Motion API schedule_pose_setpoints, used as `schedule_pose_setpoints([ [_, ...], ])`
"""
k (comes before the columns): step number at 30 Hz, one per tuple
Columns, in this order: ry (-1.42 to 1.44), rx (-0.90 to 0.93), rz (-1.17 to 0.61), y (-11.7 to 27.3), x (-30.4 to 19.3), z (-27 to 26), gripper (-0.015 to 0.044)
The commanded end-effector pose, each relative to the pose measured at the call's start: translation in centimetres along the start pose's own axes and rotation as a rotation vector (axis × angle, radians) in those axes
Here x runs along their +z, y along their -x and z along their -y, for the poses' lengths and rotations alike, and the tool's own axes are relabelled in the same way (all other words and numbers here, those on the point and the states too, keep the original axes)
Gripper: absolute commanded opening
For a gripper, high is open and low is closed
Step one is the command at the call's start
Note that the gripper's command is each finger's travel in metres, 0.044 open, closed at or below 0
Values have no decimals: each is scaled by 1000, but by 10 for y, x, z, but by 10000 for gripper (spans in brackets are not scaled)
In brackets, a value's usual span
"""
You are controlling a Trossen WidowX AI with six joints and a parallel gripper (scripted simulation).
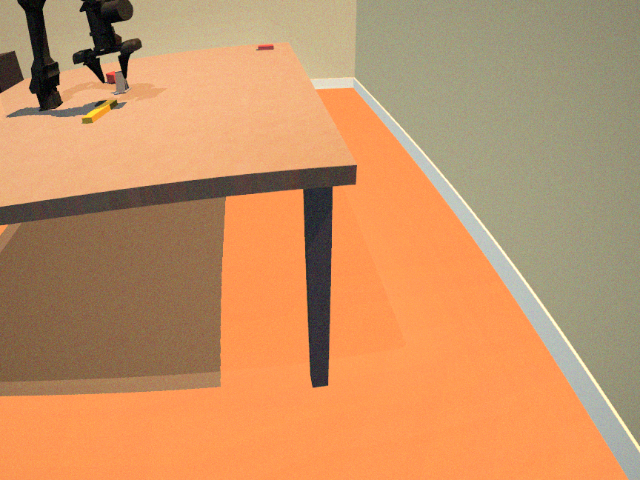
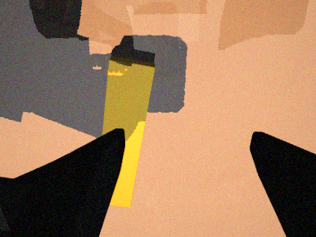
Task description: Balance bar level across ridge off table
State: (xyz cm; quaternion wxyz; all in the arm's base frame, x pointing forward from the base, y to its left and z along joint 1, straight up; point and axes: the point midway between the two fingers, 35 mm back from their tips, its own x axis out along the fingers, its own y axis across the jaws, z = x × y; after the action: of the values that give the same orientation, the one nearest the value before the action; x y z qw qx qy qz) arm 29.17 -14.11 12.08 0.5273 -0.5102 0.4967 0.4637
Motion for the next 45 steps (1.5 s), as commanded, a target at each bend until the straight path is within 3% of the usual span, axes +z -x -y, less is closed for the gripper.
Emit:
schedule_pose_setpoints([
  [1,-35,13,-6,1,-17,-9,315],
  [16,-174,54,-9,1,-70,-48,315],
  [27,-175,54,-9,-43,-71,-51,315],
  [45,-175,54,-9,-62,-71,-52,315],
])
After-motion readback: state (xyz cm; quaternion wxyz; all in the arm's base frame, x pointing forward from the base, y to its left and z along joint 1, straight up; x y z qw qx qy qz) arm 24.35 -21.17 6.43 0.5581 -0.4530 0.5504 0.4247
